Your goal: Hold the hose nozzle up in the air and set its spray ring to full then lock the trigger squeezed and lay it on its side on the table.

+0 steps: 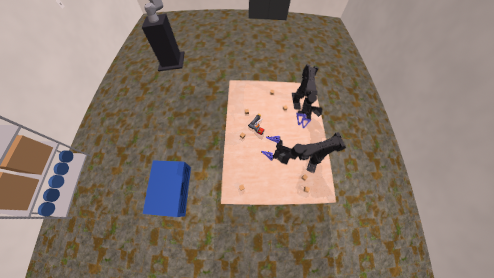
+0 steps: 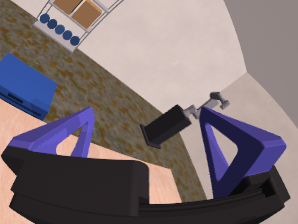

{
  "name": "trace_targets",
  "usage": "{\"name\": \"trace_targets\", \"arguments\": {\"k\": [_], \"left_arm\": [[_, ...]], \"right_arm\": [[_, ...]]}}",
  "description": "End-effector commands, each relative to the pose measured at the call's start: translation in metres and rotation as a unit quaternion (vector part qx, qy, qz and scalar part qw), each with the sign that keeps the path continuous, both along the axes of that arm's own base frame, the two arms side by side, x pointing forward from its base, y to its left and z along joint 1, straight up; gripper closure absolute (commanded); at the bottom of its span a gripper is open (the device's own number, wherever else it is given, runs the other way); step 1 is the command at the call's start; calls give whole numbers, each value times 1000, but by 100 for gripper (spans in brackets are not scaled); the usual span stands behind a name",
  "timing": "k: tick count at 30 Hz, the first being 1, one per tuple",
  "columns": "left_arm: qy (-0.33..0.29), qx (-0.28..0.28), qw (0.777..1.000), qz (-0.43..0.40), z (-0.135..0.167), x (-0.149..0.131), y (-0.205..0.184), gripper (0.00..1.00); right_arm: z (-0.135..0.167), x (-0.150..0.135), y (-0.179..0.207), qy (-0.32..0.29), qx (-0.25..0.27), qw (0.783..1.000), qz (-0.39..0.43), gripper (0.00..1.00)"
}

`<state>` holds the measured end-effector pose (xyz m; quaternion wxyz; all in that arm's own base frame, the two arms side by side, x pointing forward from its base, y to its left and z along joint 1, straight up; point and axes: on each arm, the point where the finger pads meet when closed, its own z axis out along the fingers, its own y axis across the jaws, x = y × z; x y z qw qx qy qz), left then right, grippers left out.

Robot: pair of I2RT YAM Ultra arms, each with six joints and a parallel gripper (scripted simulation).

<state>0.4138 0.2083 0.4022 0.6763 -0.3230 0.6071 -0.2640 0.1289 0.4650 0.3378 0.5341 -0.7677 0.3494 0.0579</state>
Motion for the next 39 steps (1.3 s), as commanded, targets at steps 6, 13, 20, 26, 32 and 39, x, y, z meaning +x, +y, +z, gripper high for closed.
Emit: {"name": "trace_targets", "arguments": {"k": [6, 13, 20, 26, 32, 39], "left_arm": [[-9, 65, 998, 3, 22, -3, -30, 0], [4, 90, 996, 2, 15, -1, -45, 0], [10, 116, 993, -2, 13, 0, -61, 0], [7, 151, 989, -2, 22, -2, -77, 0], [2, 171, 985, -1, 31, -2, -86, 0], [11, 207, 978, -6, 27, -5, -106, 0]], "right_arm": [[26, 53, -31, 41, 66, 994, -82, 0], [31, 89, -55, 65, 96, 984, -138, 0], [37, 122, -83, 84, 127, 969, -193, 0], [44, 152, -114, 103, 163, 950, -244, 0], [55, 169, -133, 109, 192, 937, -272, 0], [54, 199, -177, 128, 231, 905, -334, 0]]}}
